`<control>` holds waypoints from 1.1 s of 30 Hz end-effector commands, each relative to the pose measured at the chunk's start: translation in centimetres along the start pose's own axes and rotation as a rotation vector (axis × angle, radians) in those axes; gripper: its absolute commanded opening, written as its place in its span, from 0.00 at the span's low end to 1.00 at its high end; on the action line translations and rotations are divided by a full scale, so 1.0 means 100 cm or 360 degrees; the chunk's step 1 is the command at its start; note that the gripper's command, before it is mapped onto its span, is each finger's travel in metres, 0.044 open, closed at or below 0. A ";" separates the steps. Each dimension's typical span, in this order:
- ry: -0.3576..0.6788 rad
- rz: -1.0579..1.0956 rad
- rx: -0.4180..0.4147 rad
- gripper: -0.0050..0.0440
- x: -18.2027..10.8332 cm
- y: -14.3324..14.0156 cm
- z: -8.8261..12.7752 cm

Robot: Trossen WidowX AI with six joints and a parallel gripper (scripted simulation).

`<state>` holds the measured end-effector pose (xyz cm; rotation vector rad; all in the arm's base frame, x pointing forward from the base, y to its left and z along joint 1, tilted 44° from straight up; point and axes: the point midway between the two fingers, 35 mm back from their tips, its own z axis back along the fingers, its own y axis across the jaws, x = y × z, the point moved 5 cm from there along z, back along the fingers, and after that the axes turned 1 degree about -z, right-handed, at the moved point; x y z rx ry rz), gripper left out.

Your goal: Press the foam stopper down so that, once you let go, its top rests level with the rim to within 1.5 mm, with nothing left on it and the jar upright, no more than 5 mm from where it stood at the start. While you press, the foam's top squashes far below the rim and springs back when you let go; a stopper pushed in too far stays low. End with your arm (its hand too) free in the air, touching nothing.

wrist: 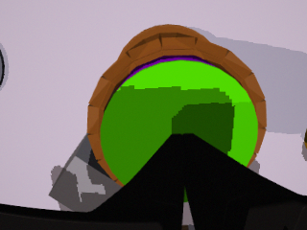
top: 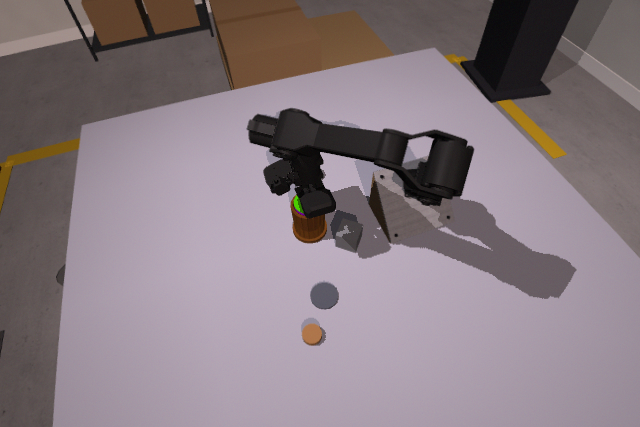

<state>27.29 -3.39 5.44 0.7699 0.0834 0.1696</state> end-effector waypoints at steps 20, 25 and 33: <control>0.0011 -0.0006 0.0003 0.10 -0.001 0.001 -0.004; 0.0011 -0.0006 0.0003 0.10 -0.001 0.001 -0.005; 0.0011 -0.0006 0.0003 0.10 -0.001 0.001 -0.006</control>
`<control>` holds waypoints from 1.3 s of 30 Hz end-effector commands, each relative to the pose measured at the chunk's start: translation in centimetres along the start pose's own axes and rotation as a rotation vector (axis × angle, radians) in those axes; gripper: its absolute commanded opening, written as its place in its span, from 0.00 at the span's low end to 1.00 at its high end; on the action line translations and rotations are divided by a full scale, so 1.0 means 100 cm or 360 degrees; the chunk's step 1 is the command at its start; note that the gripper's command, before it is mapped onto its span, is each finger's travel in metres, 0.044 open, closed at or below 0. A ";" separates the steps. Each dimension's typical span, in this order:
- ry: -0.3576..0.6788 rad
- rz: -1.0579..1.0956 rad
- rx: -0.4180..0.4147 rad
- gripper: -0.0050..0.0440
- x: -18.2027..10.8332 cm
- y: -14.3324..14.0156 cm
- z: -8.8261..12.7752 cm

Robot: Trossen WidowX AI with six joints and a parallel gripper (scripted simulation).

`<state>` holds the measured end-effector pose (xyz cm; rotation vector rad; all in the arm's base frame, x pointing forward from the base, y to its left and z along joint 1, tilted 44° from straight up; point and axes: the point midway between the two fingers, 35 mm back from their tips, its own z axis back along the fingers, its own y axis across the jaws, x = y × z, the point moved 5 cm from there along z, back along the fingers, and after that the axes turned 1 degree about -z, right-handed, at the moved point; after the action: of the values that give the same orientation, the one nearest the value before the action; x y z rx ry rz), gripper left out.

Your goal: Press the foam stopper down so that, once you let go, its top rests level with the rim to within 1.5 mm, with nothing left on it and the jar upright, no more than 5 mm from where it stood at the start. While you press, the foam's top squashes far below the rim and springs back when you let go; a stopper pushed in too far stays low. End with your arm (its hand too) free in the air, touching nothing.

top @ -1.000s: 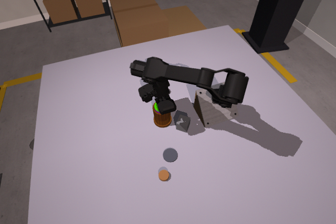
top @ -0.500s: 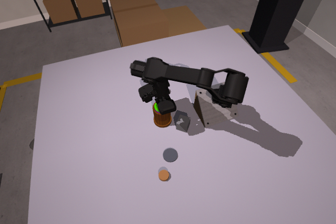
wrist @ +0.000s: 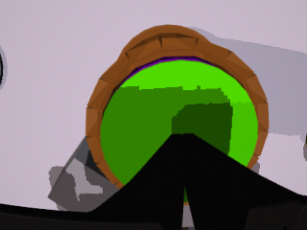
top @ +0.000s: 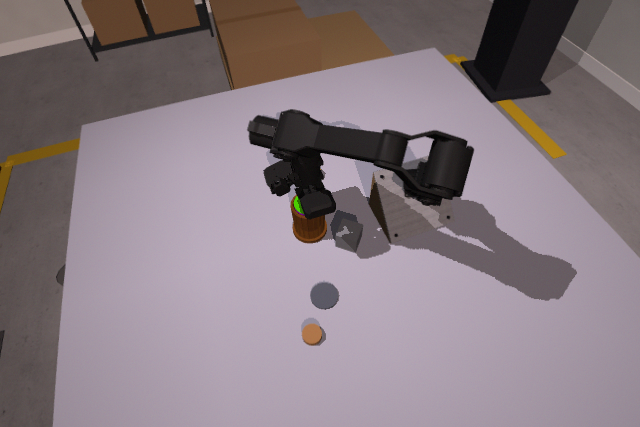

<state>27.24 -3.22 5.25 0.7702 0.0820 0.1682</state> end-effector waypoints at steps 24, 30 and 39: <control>0.0014 -0.0005 0.0003 0.10 -0.001 0.001 -0.005; 0.0014 -0.0004 0.0003 0.10 -0.001 0.001 -0.006; 0.0014 -0.0005 0.0003 0.10 -0.001 0.001 -0.007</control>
<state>27.17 -3.00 5.02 0.7704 0.0810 0.1663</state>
